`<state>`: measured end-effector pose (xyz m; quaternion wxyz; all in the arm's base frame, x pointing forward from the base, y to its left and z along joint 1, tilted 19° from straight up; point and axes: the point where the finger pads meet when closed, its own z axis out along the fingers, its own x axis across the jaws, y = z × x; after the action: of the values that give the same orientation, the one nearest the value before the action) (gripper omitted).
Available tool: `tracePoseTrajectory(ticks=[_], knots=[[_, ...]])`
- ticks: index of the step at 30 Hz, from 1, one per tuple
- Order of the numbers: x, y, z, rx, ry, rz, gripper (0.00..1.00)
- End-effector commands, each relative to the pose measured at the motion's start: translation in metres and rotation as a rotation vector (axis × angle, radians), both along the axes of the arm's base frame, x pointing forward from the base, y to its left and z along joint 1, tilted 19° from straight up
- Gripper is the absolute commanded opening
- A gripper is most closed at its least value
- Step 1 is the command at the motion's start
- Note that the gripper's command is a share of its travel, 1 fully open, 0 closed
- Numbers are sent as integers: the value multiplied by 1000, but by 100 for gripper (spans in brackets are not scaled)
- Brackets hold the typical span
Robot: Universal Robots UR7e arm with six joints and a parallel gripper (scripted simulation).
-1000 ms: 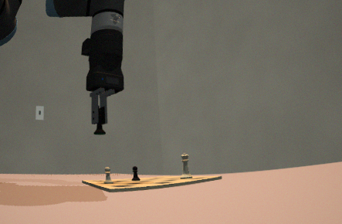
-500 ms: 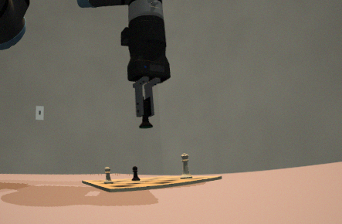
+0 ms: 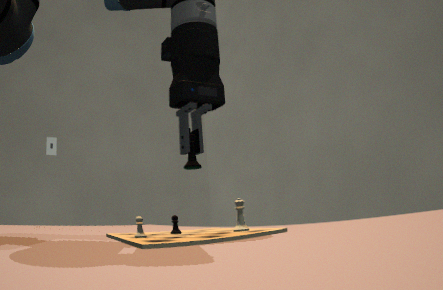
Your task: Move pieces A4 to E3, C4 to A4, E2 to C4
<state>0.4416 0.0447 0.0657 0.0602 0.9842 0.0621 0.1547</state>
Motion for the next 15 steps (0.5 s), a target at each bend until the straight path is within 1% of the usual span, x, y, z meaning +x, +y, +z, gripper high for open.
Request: tracePoseTrajectory(ticks=[1, 7, 9, 15], knots=[[1, -1, -8, 2, 3, -2, 0], [6, -3, -25, 2, 3, -2, 0], [6, -3, -25, 2, 3, -2, 0], [15, -5, -46, 1, 1, -2, 0]])
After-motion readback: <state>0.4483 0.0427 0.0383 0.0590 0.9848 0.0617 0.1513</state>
